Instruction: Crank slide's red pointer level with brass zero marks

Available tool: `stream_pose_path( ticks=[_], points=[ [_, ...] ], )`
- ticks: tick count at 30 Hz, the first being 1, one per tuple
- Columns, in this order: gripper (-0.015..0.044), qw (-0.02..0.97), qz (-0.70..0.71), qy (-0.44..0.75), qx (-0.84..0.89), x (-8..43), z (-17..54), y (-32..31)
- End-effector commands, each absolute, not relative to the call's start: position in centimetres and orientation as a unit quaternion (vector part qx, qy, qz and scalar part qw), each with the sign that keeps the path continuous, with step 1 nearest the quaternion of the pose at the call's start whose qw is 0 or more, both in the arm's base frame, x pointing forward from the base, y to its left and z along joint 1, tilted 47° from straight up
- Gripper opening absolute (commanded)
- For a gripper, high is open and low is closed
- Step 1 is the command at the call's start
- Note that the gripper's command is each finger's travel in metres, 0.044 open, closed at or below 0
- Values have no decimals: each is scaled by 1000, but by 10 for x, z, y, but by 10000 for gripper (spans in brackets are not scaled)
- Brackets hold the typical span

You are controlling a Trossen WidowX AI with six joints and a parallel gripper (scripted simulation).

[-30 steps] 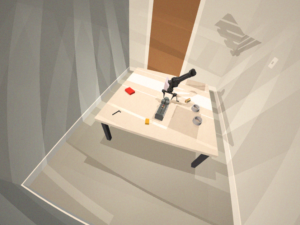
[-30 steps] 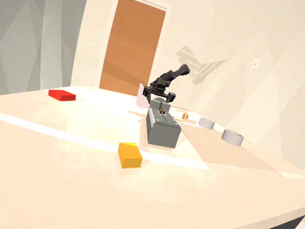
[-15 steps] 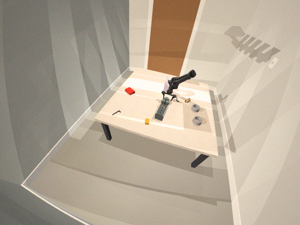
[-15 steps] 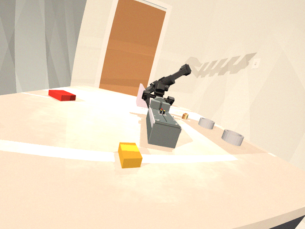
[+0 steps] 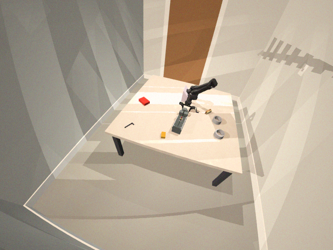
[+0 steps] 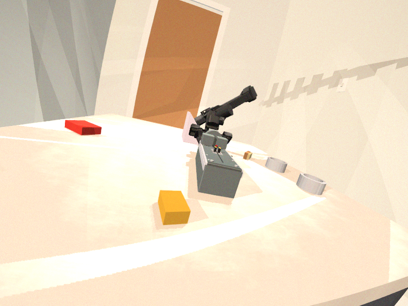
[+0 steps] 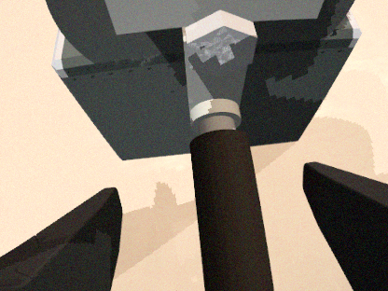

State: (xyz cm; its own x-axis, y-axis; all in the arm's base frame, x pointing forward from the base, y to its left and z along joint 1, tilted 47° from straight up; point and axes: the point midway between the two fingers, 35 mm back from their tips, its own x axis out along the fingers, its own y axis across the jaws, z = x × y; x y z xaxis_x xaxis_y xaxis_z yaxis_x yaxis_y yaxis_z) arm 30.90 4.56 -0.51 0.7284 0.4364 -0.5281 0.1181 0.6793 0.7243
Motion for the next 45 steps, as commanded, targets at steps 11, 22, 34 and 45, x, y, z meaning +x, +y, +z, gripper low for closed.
stream_pose_path(
  ticks=[11, 22, 34, 45],
  points=[
    [0, 843, 89, 359, 391, 308, -7, 45],
    [0, 843, 89, 359, 391, 308, -5, 47],
    [0, 843, 90, 359, 391, 310, 3, 52],
    [0, 843, 90, 359, 391, 310, 9, 54]
  ],
)
